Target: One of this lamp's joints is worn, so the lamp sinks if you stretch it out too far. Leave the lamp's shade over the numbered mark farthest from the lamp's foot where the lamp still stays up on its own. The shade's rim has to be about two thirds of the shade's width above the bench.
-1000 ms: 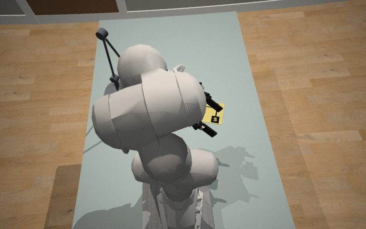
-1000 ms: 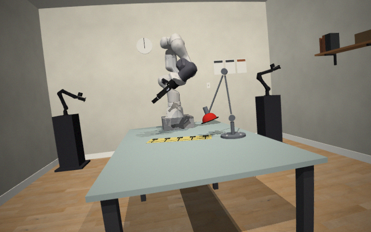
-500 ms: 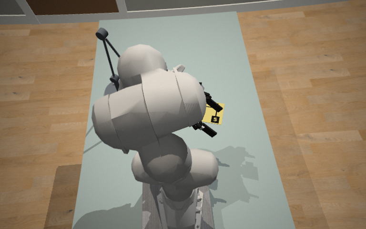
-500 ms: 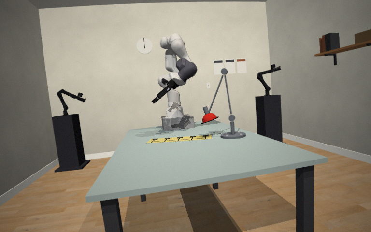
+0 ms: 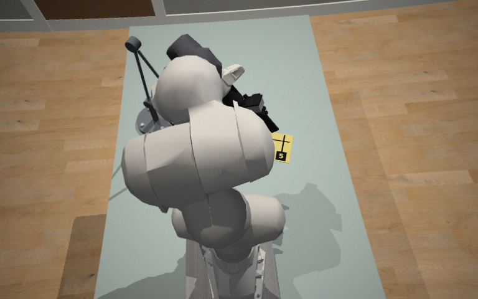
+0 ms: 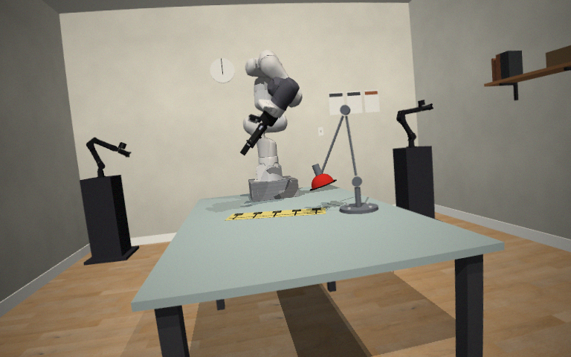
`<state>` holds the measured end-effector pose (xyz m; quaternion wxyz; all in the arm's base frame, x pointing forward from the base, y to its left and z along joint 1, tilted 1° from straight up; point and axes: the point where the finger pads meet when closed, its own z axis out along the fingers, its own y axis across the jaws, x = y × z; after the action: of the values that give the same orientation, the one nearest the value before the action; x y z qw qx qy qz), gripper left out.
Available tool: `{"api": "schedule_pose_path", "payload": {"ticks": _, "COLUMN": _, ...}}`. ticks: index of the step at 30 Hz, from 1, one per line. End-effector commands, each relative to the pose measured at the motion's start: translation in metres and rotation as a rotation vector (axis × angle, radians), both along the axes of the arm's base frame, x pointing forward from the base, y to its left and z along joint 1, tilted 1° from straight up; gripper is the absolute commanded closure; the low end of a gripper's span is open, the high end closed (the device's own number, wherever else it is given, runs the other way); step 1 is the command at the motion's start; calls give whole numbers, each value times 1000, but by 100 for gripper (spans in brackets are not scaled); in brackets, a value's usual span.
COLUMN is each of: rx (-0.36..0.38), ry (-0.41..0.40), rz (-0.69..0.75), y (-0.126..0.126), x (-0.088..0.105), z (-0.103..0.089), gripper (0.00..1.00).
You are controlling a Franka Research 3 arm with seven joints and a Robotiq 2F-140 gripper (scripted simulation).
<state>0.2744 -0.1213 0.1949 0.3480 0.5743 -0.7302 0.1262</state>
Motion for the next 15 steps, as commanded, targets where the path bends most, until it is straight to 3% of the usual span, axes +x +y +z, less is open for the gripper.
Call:
{"api": "schedule_pose_path", "payload": {"ticks": 1, "rx": 68, "ry": 4, "rz": 27, "y": 10, "x": 7, "z": -3, "gripper": 0}}
{"api": "schedule_pose_path", "payload": {"ticks": 15, "rx": 266, "ry": -150, "rz": -48, "y": 40, "x": 49, "z": 23, "gripper": 0}}
